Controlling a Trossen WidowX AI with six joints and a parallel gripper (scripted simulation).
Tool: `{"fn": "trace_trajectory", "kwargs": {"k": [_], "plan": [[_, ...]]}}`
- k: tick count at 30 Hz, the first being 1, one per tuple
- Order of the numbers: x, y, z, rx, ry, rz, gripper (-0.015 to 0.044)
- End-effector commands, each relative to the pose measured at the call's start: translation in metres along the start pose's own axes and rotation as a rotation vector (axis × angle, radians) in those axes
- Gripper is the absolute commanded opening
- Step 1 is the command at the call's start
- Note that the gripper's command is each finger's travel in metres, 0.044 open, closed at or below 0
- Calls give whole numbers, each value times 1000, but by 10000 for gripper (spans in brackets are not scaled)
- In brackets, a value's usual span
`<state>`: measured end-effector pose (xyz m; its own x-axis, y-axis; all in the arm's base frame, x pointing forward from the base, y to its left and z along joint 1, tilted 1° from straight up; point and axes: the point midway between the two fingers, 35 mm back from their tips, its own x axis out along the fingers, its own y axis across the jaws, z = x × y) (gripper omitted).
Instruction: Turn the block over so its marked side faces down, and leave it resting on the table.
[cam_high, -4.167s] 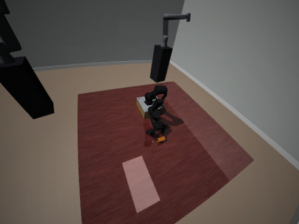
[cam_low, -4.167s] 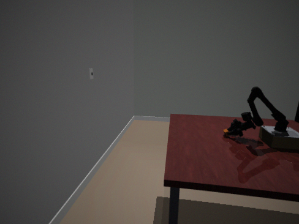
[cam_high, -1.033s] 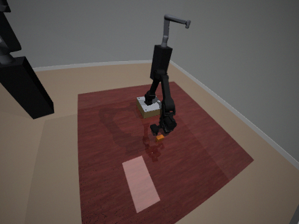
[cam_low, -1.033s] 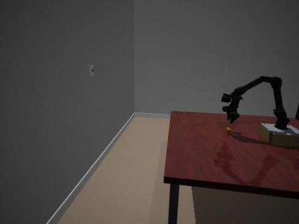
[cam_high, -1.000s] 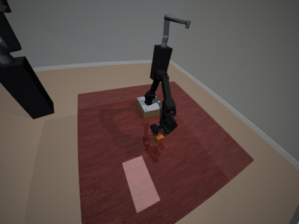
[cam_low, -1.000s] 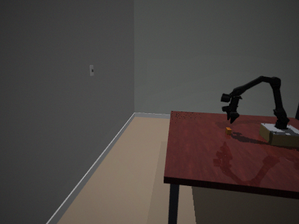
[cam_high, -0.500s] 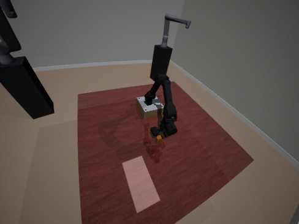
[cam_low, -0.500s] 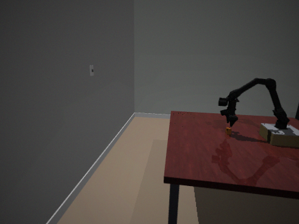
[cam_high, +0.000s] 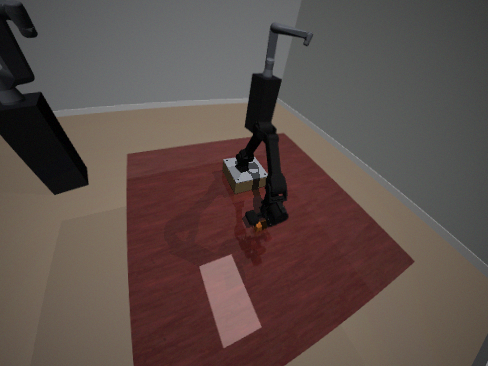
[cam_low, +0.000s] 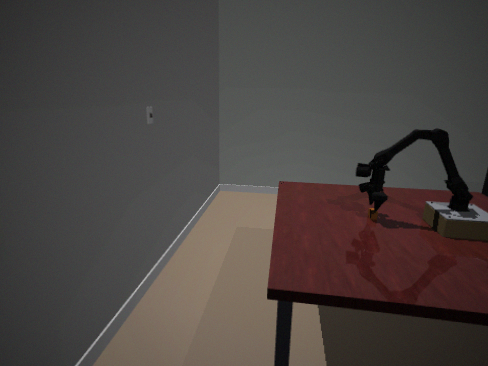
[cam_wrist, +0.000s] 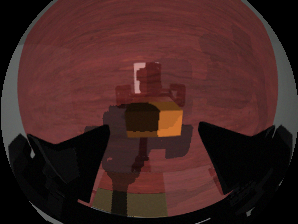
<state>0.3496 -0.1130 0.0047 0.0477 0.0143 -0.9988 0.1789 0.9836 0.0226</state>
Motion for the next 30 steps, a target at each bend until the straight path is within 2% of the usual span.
{"fn": "trace_trajectory", "kwargs": {"k": [1,15,21,30], "plan": [[10,0,-3,4,11,-2,440],[30,0,-3,4,11,-2,440],[30,0,-3,4,11,-2,282],[30,0,-3,4,11,-2,222]]}}
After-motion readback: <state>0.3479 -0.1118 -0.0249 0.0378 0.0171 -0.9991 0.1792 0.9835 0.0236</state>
